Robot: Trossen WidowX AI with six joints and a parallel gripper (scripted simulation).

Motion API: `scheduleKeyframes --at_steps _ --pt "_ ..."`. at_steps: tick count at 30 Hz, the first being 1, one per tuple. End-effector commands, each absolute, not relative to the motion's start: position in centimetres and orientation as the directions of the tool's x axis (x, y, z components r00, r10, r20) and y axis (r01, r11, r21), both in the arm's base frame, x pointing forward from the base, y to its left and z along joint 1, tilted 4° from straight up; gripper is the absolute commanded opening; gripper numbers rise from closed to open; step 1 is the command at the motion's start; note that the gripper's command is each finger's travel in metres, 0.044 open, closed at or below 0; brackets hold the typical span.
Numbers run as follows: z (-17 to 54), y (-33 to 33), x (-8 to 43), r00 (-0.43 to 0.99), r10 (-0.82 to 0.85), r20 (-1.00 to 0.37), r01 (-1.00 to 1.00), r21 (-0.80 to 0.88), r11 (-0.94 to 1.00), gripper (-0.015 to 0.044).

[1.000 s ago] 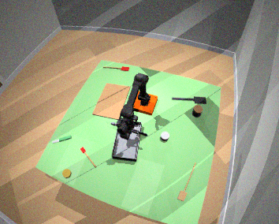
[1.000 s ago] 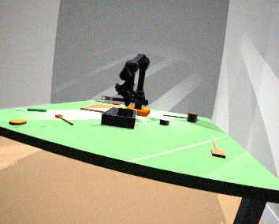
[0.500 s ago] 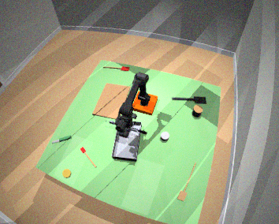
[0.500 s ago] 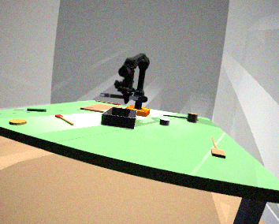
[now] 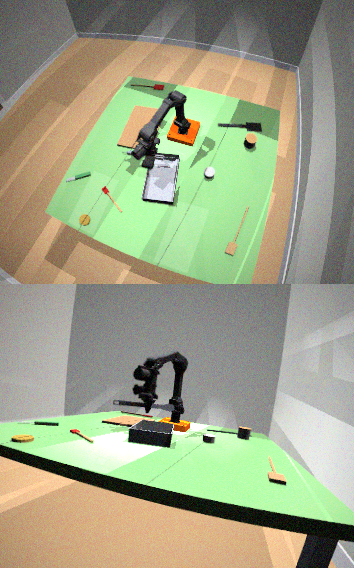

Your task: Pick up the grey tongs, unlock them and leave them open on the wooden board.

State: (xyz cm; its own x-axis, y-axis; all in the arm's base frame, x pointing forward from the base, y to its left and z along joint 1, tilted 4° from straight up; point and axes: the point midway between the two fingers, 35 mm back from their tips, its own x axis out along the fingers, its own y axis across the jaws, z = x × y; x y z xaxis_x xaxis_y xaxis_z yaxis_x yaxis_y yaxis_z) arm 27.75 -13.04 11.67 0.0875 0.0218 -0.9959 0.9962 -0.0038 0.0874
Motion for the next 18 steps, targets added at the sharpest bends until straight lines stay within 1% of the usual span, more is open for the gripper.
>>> scheduleKeyframes --at_steps 1,18 --pt "11.5 -15.0 26.7 0.087 0.023 -0.996 0.994 0.088 0.058 -0.0150" --pt "11.0 -21.9 21.3 0.083 0.018 -0.996 0.954 0.085 0.287 -0.0150"
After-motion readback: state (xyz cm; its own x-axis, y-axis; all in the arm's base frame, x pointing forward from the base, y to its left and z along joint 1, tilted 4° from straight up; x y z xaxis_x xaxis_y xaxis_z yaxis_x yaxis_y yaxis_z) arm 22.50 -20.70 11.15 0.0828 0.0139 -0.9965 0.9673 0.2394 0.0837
